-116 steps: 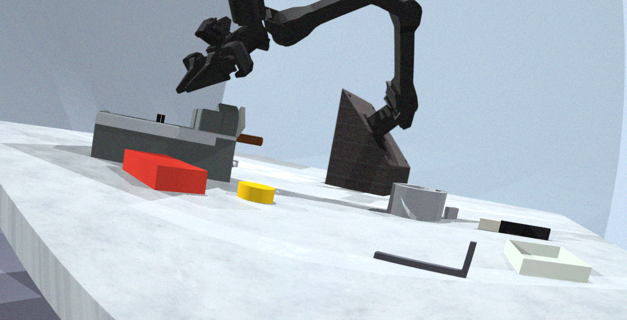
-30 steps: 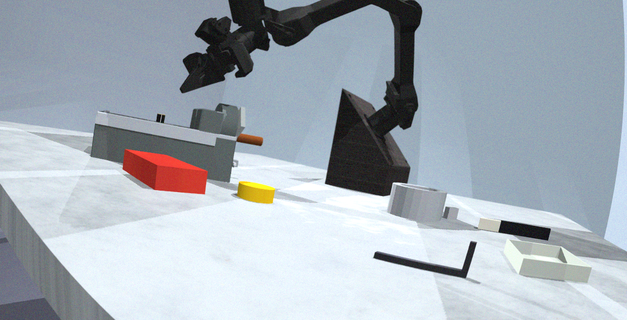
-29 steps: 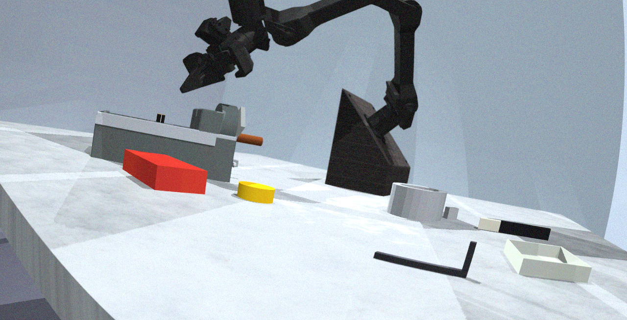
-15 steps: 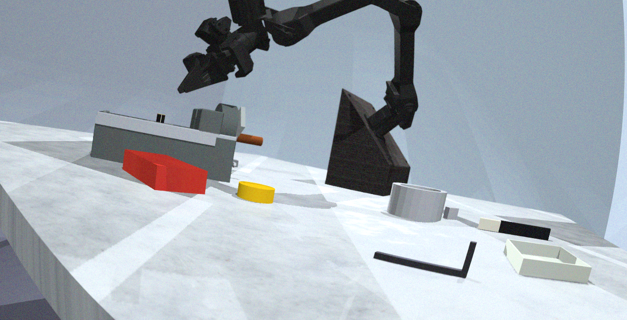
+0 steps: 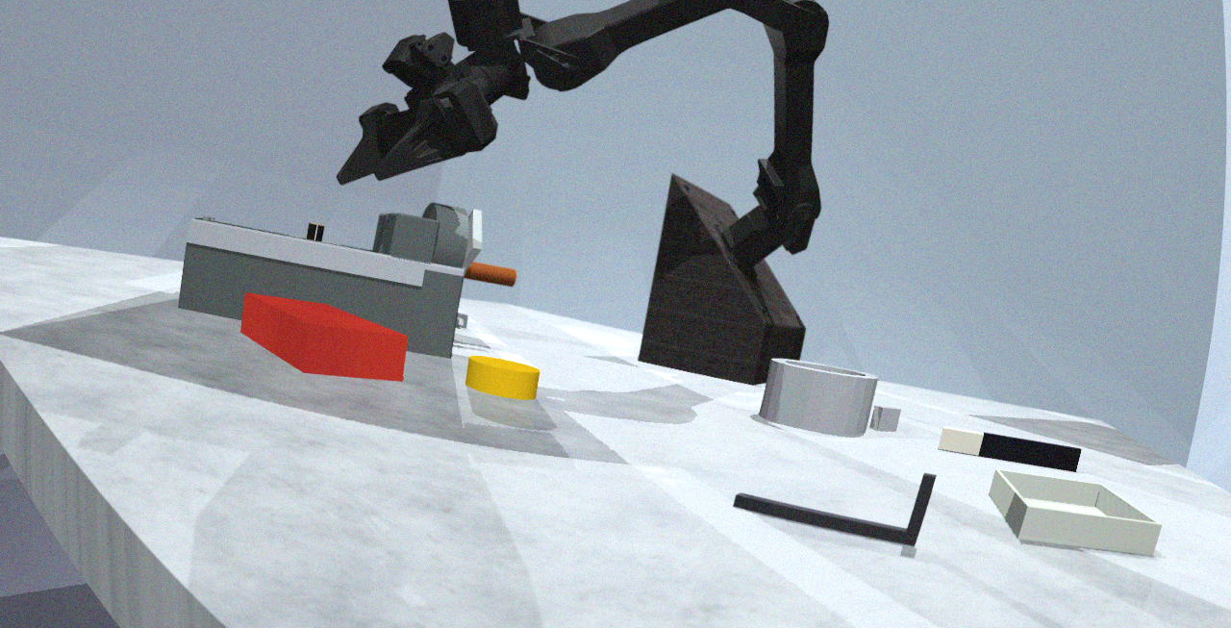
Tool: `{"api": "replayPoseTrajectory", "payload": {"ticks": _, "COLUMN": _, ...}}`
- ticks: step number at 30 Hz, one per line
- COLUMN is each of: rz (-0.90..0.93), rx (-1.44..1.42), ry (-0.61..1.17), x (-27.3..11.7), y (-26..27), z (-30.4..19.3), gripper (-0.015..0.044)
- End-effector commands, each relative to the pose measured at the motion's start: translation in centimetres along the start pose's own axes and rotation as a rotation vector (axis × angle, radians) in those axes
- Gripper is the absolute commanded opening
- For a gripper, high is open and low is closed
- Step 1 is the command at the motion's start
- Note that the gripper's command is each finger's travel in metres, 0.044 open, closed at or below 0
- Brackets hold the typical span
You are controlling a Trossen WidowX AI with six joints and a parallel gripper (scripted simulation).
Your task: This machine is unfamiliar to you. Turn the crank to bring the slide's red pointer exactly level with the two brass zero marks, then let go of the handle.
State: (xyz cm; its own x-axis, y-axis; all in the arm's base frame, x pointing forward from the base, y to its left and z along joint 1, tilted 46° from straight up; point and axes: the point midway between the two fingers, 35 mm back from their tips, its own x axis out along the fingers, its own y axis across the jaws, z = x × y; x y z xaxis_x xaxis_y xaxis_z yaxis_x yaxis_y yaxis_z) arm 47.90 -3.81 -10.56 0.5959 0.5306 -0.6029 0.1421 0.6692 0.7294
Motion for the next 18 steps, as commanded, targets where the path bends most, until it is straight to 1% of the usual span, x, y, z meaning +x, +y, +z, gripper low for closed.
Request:
{"api": "replayPoseTrajectory", "payload": {"ticks": 1, "rz": 0.000, "rx": 0.000, "ry": 0.000, "x": 0.00, "y": -0.01, "z": 0.00, "gripper": 0.0335}}
{"api": "replayPoseTrajectory", "payload": {"ticks": 14, "rz": 0.000, "rx": 0.000, "ry": 0.000, "x": 0.00, "y": -0.01, "z": 0.00, "gripper": 0.0000}}
{"api": "replayPoseTrajectory", "payload": {"ticks": 18, "rz": 0.000, "rx": 0.000, "ry": 0.000, "x": 0.00, "y": -0.01, "z": 0.00, "gripper": 0.0000}}
